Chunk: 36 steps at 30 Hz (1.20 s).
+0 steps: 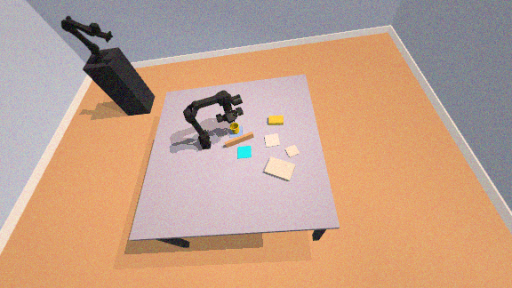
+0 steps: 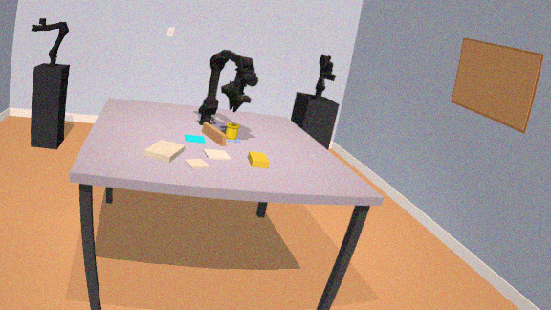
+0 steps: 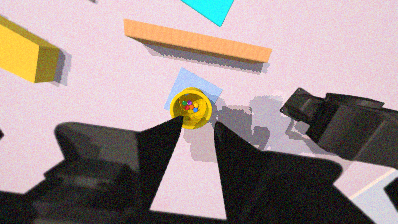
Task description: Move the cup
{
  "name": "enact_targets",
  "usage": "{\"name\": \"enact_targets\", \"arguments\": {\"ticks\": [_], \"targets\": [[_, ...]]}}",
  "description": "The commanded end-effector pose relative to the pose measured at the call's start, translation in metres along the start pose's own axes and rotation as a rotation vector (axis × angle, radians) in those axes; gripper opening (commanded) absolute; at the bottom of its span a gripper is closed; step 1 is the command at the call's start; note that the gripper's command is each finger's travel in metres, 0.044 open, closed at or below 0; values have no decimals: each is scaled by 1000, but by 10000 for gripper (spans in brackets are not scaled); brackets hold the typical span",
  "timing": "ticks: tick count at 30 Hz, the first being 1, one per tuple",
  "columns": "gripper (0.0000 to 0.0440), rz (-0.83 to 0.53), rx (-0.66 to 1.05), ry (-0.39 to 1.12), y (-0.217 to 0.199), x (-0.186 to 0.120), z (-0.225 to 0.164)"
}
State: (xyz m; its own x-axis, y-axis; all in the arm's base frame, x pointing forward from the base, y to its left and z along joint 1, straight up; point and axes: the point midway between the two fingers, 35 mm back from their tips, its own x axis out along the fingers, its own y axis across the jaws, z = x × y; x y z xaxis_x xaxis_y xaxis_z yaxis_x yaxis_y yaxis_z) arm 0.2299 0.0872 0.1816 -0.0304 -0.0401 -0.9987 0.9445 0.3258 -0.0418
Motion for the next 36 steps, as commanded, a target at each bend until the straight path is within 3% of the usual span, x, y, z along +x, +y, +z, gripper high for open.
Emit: {"name": "enact_targets", "arguments": {"ticks": [1, 36], "targets": [[166, -36, 17, -14, -2, 12, 0], [193, -171, -17, -68, -17, 106, -7]]}}
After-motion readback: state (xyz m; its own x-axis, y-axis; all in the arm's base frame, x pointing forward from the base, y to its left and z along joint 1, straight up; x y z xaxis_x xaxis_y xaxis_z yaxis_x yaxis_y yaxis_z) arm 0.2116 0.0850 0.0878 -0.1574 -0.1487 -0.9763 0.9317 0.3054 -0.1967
